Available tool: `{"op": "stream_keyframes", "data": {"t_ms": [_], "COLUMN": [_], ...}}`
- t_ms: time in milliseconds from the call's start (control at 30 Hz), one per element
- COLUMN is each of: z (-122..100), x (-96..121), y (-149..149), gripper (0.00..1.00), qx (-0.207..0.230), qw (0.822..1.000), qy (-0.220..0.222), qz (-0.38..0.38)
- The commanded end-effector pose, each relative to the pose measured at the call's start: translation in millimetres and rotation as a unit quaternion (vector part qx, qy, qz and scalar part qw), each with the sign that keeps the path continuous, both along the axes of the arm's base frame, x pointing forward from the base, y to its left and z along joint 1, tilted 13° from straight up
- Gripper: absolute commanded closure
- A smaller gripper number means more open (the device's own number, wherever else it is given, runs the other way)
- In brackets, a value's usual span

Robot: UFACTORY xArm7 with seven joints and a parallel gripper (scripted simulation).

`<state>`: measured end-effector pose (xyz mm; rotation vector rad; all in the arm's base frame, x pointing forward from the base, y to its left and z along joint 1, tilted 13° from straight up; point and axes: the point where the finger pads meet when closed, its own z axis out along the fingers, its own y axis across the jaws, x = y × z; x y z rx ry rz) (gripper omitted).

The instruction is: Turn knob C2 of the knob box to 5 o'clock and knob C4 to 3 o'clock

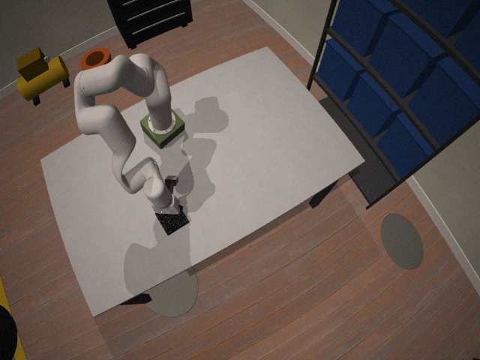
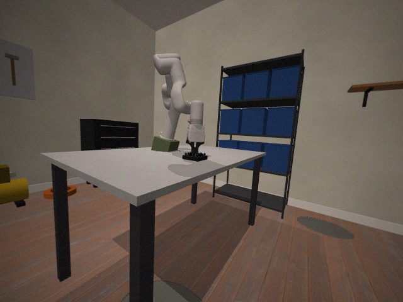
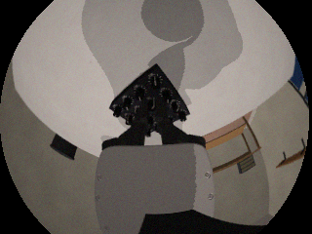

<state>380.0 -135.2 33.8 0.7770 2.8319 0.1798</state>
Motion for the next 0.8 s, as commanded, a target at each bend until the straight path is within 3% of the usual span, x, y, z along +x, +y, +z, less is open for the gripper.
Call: {"op": "stream_keyframes", "data": {"t_ms": [0, 333, 767], "z": [0.6, 0.6, 0.6], "x": [0.7, 0.7, 0.7], "y": [-0.5, -0.5, -0.5], "gripper": [0.92, 0.92, 0.92], "qx": [0.01, 0.034, 0.069], "qw": [0.998, 0.987, 0.947], "qy": [0.002, 0.009, 0.019], "qz": [-0.054, -0.16, -0.312]}}
